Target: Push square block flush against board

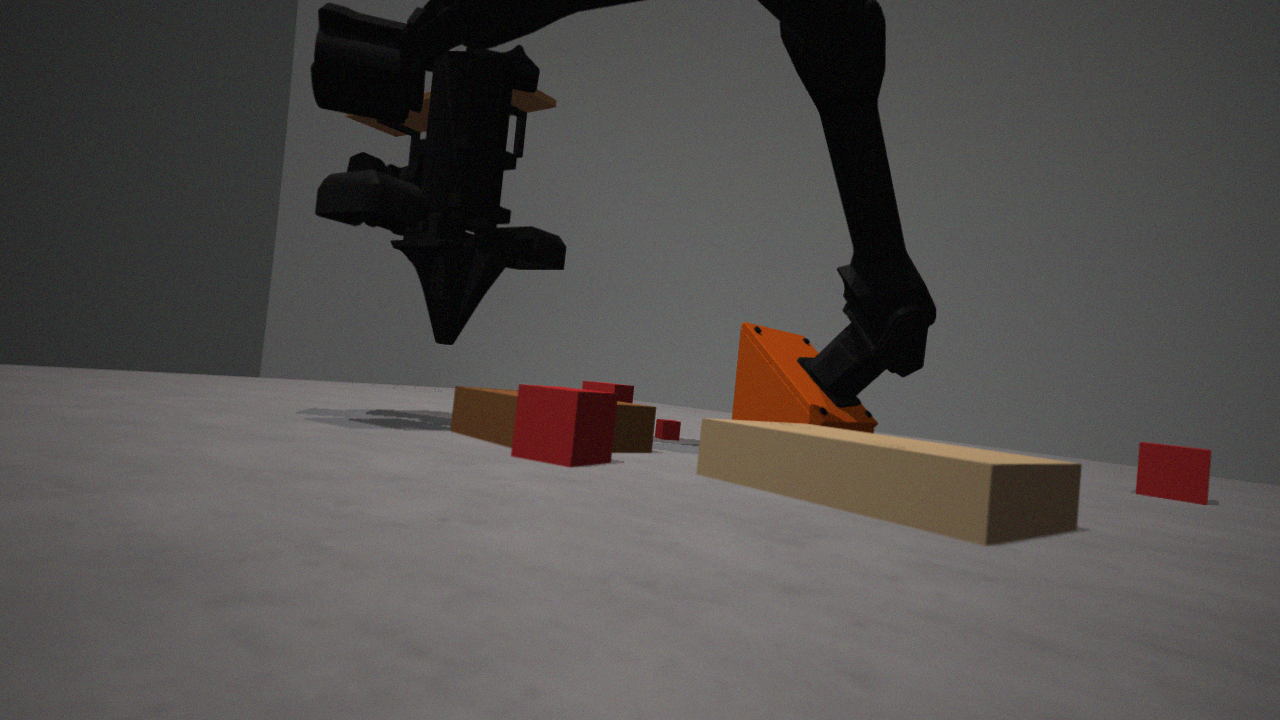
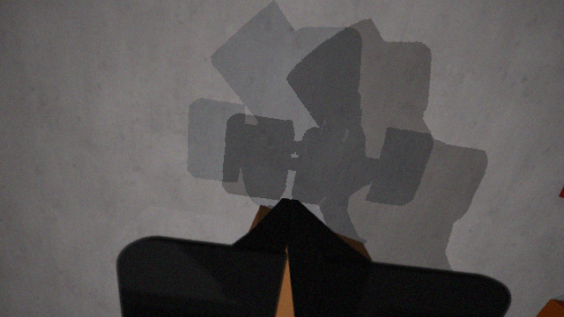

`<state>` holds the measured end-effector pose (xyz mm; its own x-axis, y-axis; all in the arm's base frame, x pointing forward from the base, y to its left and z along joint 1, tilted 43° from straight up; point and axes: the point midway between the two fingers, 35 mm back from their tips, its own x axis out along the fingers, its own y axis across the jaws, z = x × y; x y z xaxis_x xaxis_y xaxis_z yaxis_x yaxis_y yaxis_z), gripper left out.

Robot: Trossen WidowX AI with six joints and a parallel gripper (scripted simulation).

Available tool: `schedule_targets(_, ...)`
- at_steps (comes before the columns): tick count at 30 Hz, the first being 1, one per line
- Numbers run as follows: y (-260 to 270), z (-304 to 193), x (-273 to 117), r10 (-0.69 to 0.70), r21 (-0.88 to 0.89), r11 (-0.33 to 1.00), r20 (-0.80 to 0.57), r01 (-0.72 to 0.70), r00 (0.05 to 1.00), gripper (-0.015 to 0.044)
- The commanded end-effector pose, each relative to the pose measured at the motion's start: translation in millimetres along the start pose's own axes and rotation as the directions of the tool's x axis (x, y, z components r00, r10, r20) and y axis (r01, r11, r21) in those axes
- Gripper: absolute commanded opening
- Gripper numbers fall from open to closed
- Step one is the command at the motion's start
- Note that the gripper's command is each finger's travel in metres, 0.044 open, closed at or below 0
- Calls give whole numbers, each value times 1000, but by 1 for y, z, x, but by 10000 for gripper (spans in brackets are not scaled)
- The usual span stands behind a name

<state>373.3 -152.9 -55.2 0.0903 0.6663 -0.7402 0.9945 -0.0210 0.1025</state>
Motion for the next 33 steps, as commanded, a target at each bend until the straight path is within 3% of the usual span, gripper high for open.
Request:
schedule_targets(1, 9, -8, -2, 4, -142, 990, 1, -4, 1000, 0)
schedule_targets(16, 32, -38, -2, 1, -616, 788, -2, -2, 1000, 0)
schedule_targets(33, 54, -74, -1, -3, -942, 336, -9, -7, 1000, 0)
